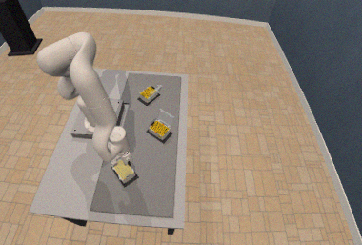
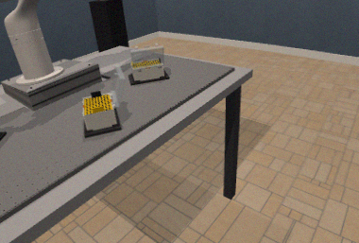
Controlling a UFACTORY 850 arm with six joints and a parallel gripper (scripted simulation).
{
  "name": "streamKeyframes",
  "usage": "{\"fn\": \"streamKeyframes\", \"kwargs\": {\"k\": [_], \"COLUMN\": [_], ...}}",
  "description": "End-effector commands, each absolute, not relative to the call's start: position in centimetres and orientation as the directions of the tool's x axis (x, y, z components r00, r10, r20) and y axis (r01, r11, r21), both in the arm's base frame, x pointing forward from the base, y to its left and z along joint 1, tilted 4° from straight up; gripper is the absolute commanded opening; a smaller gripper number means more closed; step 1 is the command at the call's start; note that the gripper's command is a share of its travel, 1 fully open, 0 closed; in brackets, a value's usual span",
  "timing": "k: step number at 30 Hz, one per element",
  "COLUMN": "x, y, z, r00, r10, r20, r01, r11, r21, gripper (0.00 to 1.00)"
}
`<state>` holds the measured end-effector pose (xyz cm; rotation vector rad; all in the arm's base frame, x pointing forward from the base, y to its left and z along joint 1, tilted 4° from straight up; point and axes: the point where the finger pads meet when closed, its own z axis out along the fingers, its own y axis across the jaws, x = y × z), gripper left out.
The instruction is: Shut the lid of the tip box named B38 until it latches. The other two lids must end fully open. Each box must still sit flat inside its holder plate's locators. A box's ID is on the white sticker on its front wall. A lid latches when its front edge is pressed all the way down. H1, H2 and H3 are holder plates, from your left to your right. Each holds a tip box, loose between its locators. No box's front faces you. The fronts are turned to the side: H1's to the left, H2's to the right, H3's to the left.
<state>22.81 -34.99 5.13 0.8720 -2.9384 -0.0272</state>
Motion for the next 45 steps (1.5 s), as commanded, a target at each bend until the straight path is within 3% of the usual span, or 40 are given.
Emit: {"fn": "streamKeyframes", "kwargs": {"k": [1,45], "x": [22.9,23.0], "y": [-35.1,-35.1], "z": [5.9,7.7], "r00": [-0.836,-0.835], "r10": [-0.545,-0.545], "r20": [0.067,0.067], "r01": [-0.544,-0.544], "r11": [0.838,0.838], "r21": [0.037,0.038], "gripper": [0.00,0.00]}}
